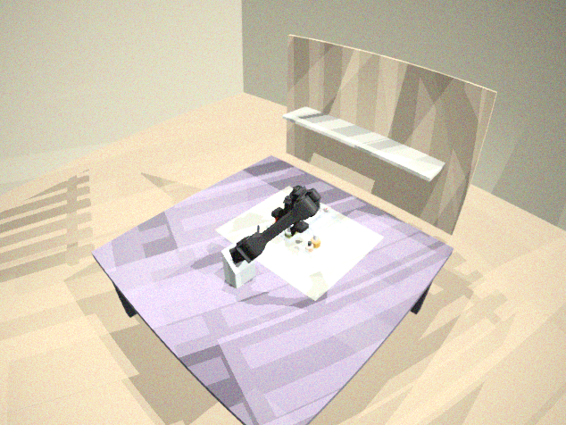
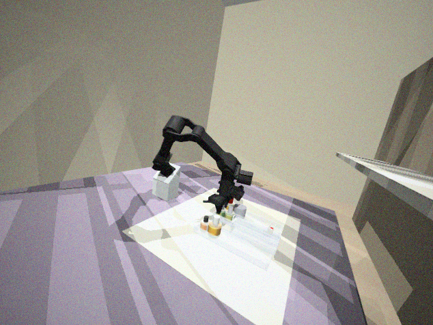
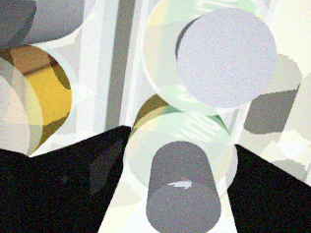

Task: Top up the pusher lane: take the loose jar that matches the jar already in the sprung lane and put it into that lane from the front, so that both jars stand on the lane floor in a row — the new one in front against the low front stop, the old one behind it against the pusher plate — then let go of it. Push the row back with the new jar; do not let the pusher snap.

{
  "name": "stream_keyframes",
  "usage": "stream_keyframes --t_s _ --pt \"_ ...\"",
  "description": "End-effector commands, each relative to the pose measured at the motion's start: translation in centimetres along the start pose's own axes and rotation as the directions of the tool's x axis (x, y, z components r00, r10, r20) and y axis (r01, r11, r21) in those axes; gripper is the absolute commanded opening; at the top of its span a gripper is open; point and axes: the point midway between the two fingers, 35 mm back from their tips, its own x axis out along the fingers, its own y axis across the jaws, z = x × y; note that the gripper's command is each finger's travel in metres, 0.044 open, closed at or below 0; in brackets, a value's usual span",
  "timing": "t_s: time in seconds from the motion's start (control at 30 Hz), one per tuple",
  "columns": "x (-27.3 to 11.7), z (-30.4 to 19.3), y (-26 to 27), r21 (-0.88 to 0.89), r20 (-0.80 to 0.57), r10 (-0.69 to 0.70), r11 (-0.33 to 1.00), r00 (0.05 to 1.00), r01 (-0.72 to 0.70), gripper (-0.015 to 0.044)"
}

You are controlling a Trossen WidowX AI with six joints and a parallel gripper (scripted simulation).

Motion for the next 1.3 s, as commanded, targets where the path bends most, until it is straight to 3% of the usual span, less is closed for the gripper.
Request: stream_keyframes --t_s 0.0,1.03,1.27 --pt "0.01 0.17 -0.21 0.01 0.009 -0.009 1.0 1.0 0.009 0.0" --pt "0.02 -0.41 0.03 0.01 0.009 -0.009 1.0 1.0 0.009 0.0" --pt "0.05 -0.37 0.05 0.01 0.009 -0.009 1.0 1.0 0.009 0.0184"
